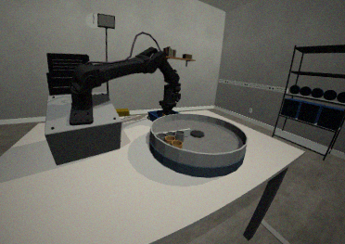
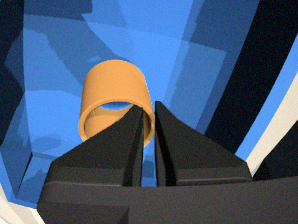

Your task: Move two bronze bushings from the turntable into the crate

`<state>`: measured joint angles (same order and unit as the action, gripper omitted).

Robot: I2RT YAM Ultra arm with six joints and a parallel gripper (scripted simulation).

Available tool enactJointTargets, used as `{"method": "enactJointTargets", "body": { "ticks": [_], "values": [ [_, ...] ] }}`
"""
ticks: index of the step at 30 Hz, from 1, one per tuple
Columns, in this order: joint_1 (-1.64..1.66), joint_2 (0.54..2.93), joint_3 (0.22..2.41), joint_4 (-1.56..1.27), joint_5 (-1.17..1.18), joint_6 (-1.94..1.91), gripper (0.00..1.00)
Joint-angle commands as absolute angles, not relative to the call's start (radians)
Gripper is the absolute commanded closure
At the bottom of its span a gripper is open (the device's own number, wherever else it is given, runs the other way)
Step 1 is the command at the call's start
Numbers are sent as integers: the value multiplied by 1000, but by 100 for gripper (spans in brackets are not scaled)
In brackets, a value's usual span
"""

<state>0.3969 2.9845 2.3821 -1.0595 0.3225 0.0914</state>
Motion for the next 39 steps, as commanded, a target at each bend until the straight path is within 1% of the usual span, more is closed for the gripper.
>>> {"method": "enactJointTargets", "body": {
  "ticks": [1,39],
  "values": [
    [395,2955,2366,-1041,329,82,100],
    [397,2952,2386,-1049,328,82,100]
  ]
}}
